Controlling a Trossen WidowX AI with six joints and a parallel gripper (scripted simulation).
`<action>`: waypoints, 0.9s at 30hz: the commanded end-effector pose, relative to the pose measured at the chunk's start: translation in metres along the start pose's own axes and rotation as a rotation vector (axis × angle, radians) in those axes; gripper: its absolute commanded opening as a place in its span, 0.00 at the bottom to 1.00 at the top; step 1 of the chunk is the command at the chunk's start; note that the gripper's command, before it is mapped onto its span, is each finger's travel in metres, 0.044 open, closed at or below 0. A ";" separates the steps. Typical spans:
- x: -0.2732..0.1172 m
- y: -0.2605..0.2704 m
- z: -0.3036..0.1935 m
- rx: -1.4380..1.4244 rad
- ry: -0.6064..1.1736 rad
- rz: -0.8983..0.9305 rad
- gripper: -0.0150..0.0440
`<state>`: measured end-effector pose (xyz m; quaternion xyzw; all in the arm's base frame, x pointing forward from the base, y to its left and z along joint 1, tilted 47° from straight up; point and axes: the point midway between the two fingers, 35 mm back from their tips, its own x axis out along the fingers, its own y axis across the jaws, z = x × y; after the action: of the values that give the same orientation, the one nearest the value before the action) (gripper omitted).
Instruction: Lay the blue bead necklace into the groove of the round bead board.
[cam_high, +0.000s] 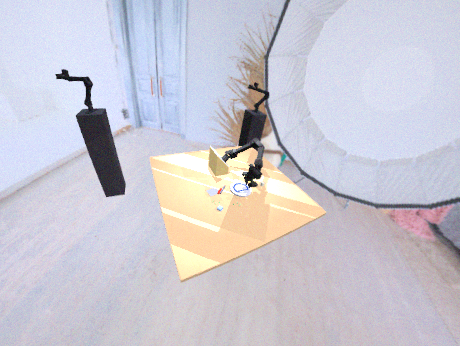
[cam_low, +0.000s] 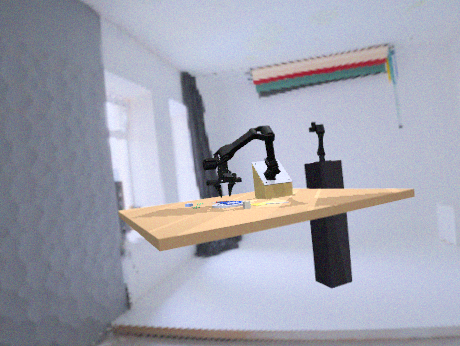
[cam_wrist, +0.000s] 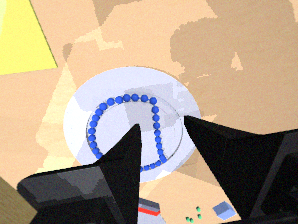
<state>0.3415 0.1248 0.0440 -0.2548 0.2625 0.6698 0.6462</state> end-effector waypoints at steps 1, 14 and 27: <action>0.007 0.001 0.001 -0.017 0.001 0.007 0.46; 0.017 0.000 0.001 -0.018 0.000 0.002 0.46; 0.038 0.002 0.001 -0.017 0.000 0.007 0.46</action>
<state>0.3400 0.1504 0.0238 -0.2612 0.2544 0.6738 0.6427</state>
